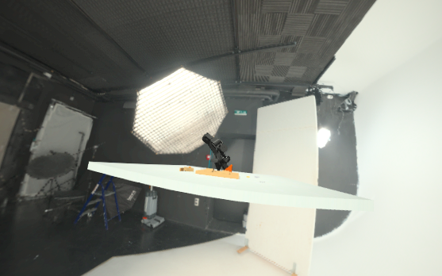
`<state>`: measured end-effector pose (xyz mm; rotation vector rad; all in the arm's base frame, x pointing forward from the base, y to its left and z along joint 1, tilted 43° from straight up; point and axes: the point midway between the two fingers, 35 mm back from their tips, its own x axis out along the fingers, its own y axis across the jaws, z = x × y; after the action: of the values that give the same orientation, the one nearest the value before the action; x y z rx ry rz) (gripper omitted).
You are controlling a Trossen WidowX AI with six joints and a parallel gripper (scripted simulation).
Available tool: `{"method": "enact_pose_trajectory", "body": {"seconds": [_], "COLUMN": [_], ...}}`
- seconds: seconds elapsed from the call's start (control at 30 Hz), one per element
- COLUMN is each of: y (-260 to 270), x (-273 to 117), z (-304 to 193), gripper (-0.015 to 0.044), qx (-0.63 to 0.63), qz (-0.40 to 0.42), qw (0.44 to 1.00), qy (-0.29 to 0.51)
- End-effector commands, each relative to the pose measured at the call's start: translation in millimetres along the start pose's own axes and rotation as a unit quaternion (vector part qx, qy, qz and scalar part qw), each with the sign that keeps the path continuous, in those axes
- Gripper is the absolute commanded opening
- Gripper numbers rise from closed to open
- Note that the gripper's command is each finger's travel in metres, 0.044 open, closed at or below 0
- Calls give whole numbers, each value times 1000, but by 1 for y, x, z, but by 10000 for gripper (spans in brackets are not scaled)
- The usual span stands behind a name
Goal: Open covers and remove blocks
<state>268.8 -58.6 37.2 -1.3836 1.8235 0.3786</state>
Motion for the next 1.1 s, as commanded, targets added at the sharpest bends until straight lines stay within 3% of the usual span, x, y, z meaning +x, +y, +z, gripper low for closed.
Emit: {"method": "enact_pose_trajectory", "body": {"seconds": [0.0, 1.07], "y": [-2, 0], "x": [2, -4], "z": [-3, 1], "gripper": [0, 0], "qx": [1, 2], "qz": [-1, 0], "qw": [1000, 1000], "qy": [4, 1]}}
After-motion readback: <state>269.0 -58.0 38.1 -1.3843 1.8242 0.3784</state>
